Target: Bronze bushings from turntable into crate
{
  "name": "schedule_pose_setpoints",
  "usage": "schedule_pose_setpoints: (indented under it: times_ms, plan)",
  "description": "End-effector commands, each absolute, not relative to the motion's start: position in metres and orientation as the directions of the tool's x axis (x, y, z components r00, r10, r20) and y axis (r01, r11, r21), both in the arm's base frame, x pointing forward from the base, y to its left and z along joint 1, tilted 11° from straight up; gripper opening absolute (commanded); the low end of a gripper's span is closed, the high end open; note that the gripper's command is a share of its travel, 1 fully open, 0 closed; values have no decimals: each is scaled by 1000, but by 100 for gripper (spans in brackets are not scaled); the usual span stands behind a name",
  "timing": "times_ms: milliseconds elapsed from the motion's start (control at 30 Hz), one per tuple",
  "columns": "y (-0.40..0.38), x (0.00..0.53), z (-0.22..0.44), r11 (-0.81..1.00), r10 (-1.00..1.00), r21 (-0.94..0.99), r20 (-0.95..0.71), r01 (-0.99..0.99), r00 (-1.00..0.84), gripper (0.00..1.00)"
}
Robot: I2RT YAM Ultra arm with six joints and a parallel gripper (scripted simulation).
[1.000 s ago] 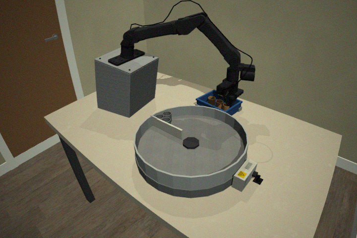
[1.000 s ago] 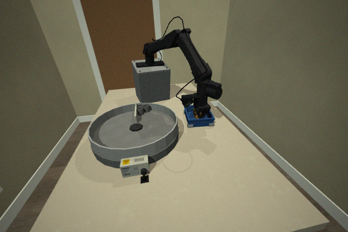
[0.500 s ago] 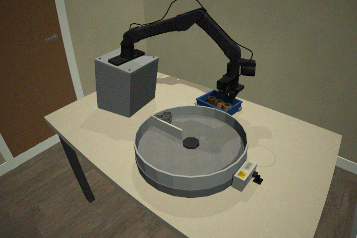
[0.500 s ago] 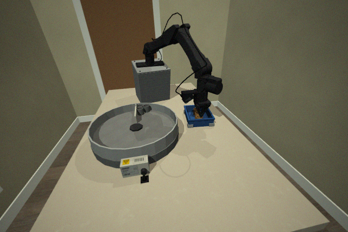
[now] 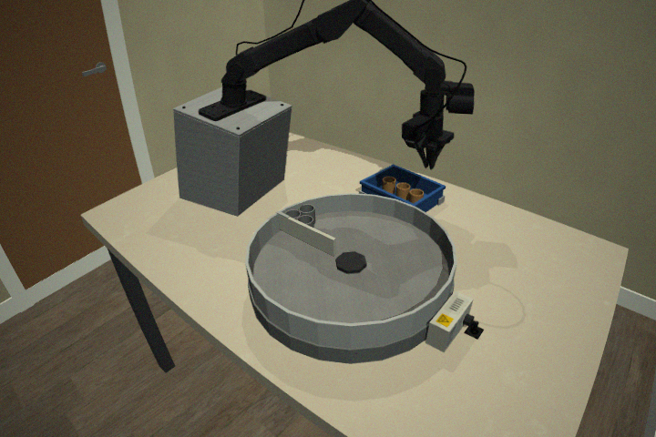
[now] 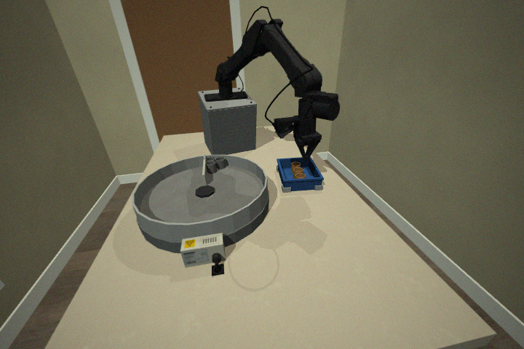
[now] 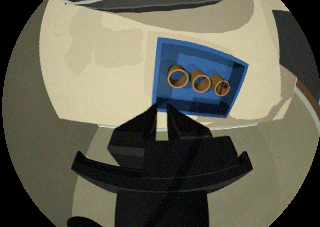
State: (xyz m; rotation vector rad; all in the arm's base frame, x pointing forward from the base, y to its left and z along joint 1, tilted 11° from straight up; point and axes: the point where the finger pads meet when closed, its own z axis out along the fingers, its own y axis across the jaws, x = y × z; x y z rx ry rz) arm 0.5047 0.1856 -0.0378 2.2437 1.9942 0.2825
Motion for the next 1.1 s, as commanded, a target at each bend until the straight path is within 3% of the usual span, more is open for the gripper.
schedule_pose_setpoints:
  times_ms: [0, 1067]
  plan:
    - [186, 491, -24, -113, 994, 197, 32, 974, 109, 14]
    - [186, 490, -23, -112, 994, 194, 31, 975, 108, 14]
